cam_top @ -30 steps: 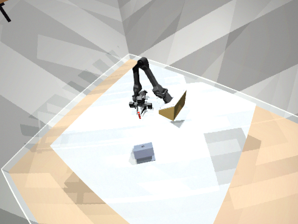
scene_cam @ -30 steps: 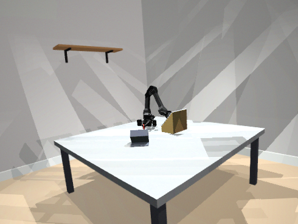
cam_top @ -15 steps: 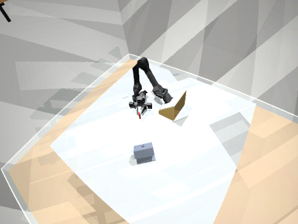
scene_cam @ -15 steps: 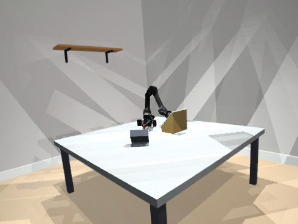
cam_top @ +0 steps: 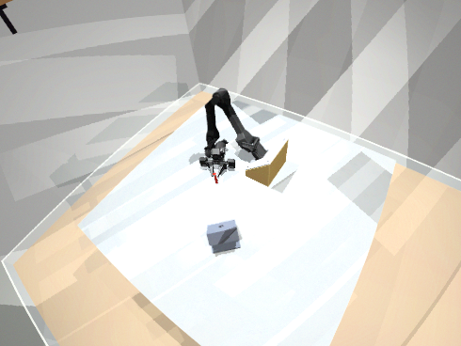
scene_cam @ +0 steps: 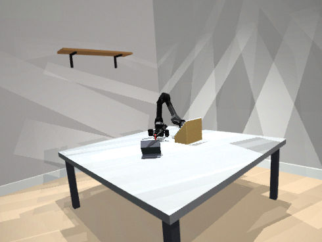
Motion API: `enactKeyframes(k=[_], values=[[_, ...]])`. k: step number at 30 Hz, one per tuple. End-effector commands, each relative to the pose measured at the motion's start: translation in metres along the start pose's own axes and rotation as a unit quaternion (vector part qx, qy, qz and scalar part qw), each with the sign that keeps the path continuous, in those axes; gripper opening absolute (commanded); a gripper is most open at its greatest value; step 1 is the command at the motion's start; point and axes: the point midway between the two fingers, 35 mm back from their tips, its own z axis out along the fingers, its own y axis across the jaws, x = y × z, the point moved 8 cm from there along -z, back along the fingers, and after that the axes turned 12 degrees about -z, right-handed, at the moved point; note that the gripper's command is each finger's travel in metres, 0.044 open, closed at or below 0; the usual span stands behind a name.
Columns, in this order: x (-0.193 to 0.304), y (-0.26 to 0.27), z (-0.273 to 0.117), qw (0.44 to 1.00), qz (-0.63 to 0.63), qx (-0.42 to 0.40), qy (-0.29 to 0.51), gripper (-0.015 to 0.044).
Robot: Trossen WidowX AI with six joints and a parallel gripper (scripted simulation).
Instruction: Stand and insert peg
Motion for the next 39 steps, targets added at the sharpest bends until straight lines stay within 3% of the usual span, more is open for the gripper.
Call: enactKeyframes(k=[1,6,18,26,39], values=[[0.000,0.000,0.000,1.000,0.001,0.000,0.000,0.0130],[0.000,0.000,0.000,1.000,0.001,0.000,0.000,0.0130],[0.000,0.000,0.000,1.000,0.001,0.000,0.000,0.0440],[-0.005,-0.004,0.000,1.000,0.000,-0.004,0.001,0.0440],[-0.123,-0.042,-0.009,1.000,-0.004,-0.013,0.006,0.0440]])
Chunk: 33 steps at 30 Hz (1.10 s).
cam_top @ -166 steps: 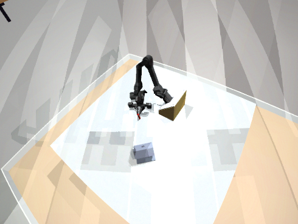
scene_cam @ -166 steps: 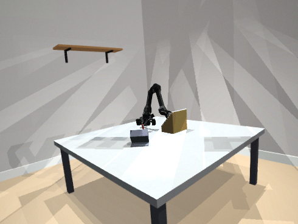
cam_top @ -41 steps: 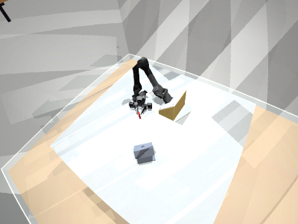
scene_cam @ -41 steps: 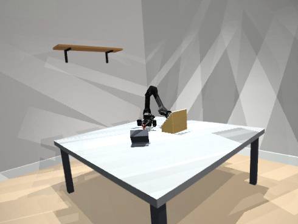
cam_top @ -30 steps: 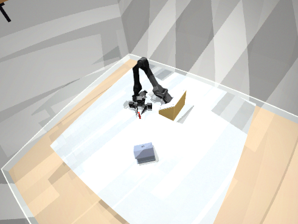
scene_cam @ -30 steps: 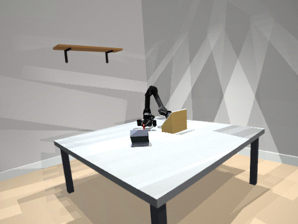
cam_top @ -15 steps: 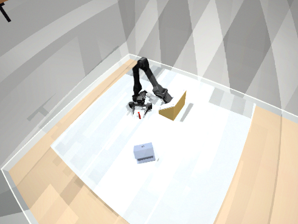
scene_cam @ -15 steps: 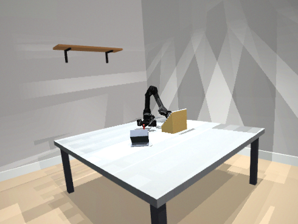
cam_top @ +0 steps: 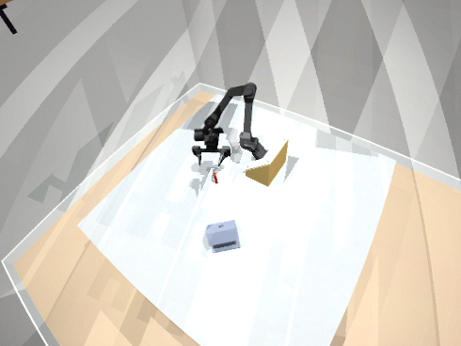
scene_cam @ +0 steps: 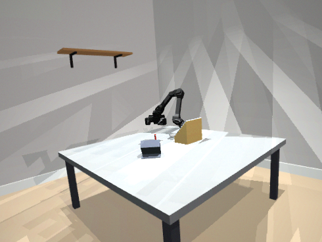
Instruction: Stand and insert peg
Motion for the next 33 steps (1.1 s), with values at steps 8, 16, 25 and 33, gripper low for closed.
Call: enactKeyframes(k=[8,16,25,33], values=[[-0.059,0.002,-0.017,1.000,0.008,0.021,-0.007,0.0440],[-0.051,0.001,-0.005,0.993,0.092,-0.049,0.050,0.0440],[-0.043,0.001,0.010,0.966,0.171,-0.132,0.144,0.0440],[-0.039,0.003,0.024,0.925,0.211,-0.193,0.249,0.0440]])
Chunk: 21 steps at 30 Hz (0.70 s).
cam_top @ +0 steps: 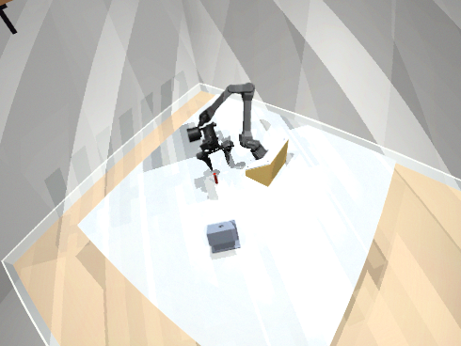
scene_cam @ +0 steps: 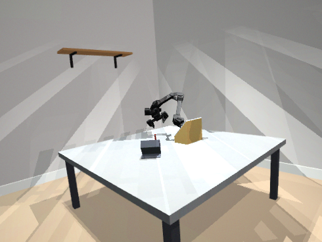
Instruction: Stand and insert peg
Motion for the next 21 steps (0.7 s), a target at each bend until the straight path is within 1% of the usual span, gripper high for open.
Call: enactKeyframes(k=[1,11,21], values=[[-0.003,-0.003,0.005,0.998,0.019,-0.017,0.055,0.0440],[-0.010,-0.007,0.020,0.976,0.042,-0.032,0.210,0.0440],[-0.025,-0.011,0.032,0.936,0.024,0.014,0.352,0.0440]])
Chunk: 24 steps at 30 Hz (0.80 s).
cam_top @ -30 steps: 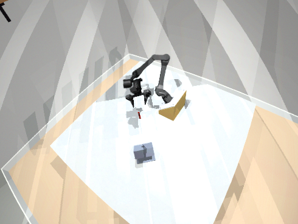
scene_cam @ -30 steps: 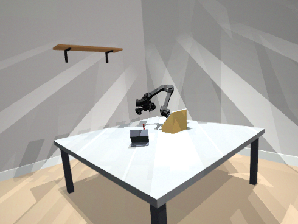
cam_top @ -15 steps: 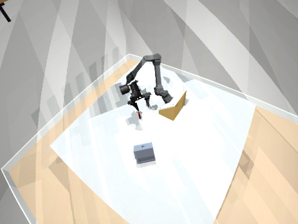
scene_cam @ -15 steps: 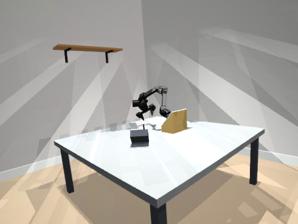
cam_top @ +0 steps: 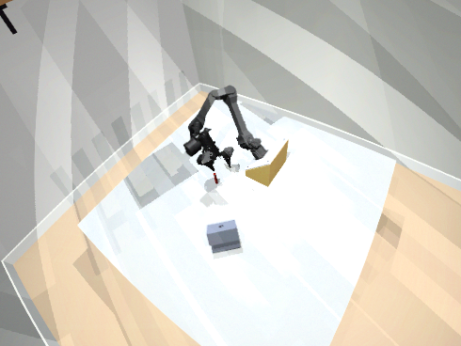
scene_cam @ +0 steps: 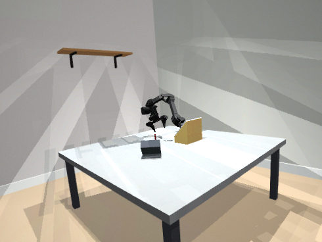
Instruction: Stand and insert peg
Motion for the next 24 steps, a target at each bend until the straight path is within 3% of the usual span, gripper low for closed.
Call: enactKeyframes(k=[1,12,24], values=[[-0.009,-0.002,-0.003,0.998,-0.002,0.033,0.048,0.0440],[-0.038,-0.001,-0.009,0.975,-0.024,0.158,0.154,0.0440],[-0.037,-0.004,-0.003,0.974,-0.035,0.158,0.157,0.0440]])
